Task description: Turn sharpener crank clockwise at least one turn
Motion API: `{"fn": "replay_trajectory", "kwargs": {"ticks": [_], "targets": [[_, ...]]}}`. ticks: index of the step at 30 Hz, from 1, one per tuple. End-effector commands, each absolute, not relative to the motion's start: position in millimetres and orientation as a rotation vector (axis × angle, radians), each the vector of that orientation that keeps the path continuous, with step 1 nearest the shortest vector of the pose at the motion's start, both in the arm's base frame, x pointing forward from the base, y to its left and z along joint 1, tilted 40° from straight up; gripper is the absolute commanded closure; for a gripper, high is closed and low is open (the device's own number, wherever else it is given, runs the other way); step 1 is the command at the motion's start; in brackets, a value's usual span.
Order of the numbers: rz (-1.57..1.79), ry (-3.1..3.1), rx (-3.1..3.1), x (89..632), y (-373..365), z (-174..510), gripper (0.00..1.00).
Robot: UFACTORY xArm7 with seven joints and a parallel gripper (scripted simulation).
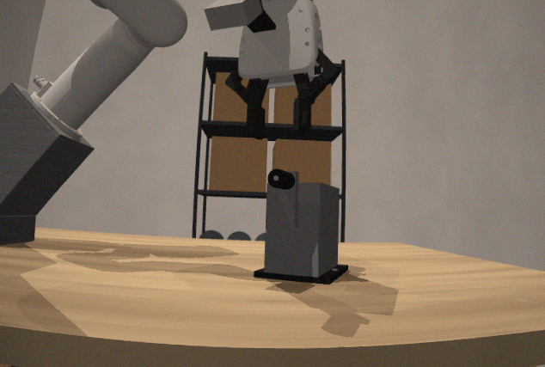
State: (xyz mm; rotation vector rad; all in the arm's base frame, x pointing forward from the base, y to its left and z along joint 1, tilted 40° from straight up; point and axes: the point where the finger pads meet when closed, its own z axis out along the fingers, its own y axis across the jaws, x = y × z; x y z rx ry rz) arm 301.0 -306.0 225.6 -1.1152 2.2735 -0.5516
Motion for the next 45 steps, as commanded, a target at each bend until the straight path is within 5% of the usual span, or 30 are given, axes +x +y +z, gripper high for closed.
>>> {"fn": "replay_trajectory", "kwargs": {"ticks": [1,5,6,45], "targets": [[-0.555,2.273,-1.114,300.2,-306.6,227.3,0.46],[-0.555,2.273,-1.114,299.9,-306.6,227.6,0.46],[-0.555,2.273,-1.114,299.9,-306.6,227.6,1.00],[-0.555,2.273,-1.114,299.9,-306.6,227.6,1.00]]}}
